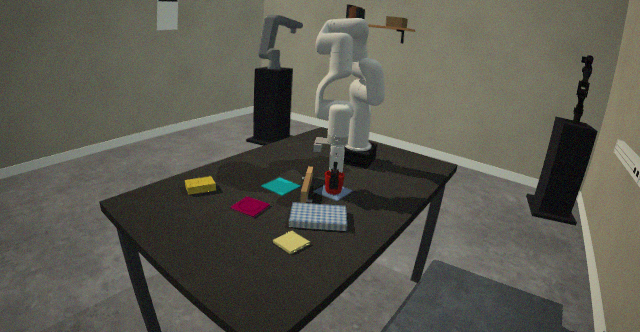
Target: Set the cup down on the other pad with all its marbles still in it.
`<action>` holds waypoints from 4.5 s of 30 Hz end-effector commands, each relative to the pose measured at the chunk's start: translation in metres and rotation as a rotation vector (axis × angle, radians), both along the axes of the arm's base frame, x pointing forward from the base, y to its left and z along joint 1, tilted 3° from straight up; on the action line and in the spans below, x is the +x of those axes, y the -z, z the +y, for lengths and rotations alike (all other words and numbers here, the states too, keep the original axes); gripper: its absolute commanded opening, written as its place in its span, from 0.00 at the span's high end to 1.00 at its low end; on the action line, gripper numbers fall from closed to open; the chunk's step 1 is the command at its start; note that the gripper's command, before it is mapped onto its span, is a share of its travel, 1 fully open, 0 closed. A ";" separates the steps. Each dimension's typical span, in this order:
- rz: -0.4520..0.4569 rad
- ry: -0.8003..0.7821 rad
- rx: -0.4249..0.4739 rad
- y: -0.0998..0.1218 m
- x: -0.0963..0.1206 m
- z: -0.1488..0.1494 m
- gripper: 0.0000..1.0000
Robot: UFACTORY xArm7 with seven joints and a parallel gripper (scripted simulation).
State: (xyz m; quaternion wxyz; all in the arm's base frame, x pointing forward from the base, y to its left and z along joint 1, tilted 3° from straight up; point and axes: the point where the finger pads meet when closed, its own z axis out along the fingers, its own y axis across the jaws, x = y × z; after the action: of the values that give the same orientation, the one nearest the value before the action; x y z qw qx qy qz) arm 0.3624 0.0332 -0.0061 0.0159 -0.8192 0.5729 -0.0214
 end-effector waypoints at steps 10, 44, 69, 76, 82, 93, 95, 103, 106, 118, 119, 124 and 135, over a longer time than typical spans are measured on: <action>-0.003 0.000 0.000 -0.001 0.001 0.000 0.15; -0.003 0.000 0.000 -0.029 0.000 0.000 0.15; -0.003 0.000 0.000 -0.069 -0.003 0.000 0.15; -0.003 0.000 0.000 -0.069 -0.003 0.000 0.15; -0.003 0.000 0.000 -0.069 -0.003 0.000 0.15; -0.003 0.000 0.000 -0.069 -0.001 -0.004 0.15; -0.003 0.000 0.000 -0.069 -0.001 -0.005 0.15; -0.003 0.000 0.000 -0.069 0.004 -0.020 0.15; -0.003 0.000 0.000 -0.070 0.007 -0.029 0.15; -0.003 0.000 0.000 -0.070 0.021 -0.068 0.15; -0.003 0.000 0.000 -0.070 0.023 -0.072 0.15; -0.003 0.000 0.000 -0.071 0.031 -0.096 0.15; -0.003 0.000 0.000 -0.072 0.046 -0.138 0.15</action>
State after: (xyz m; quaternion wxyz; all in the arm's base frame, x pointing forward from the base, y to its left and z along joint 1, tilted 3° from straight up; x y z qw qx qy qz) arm 0.4002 -0.0885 0.0645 0.0166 -0.8195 0.5724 -0.0215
